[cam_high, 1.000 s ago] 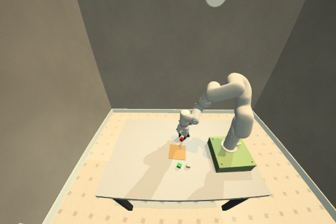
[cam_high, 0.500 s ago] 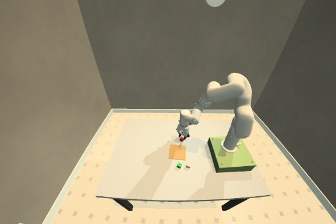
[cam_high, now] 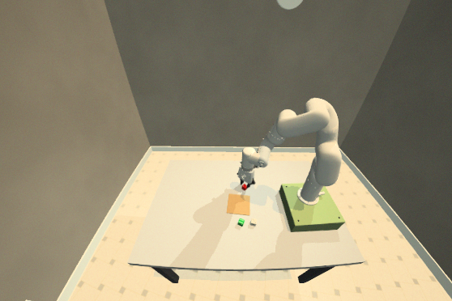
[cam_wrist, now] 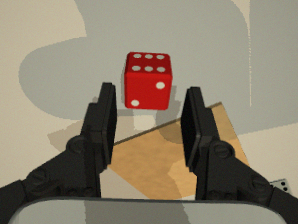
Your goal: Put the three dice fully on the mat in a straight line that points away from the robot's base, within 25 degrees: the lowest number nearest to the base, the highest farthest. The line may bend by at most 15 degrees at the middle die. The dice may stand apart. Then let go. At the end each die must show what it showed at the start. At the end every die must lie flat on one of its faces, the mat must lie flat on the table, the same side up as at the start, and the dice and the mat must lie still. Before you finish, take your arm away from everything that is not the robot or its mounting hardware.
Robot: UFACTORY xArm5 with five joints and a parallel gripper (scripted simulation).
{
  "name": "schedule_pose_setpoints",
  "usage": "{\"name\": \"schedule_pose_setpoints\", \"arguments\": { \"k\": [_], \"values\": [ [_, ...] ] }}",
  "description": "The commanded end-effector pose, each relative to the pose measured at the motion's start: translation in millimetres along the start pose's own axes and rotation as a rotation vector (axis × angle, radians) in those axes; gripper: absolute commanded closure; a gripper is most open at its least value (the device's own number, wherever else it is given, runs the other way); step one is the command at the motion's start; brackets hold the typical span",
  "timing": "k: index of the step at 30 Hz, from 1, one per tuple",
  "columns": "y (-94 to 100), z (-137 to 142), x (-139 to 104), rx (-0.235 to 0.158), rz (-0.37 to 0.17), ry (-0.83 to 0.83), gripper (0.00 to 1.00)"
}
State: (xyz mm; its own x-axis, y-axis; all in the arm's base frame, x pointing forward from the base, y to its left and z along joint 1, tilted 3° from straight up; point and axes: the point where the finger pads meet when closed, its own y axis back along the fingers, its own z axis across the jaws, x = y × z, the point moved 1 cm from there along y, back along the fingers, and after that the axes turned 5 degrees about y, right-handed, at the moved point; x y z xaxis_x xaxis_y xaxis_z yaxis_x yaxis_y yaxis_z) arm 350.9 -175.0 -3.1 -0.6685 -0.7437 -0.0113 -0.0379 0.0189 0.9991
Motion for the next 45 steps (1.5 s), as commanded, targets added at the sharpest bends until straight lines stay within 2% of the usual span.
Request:
{"name": "schedule_pose_setpoints", "arguments": {
  "k": [1, 21, 45],
  "values": [
    [0.9, -1, 0, 0.003, -0.001, 0.000, 0.53],
    [-0.4, -1, -1, 0.003, -0.001, 0.000, 0.53],
    [-32.7, -1, -2, 0.003, -0.001, 0.000, 0.53]
  ]
}}
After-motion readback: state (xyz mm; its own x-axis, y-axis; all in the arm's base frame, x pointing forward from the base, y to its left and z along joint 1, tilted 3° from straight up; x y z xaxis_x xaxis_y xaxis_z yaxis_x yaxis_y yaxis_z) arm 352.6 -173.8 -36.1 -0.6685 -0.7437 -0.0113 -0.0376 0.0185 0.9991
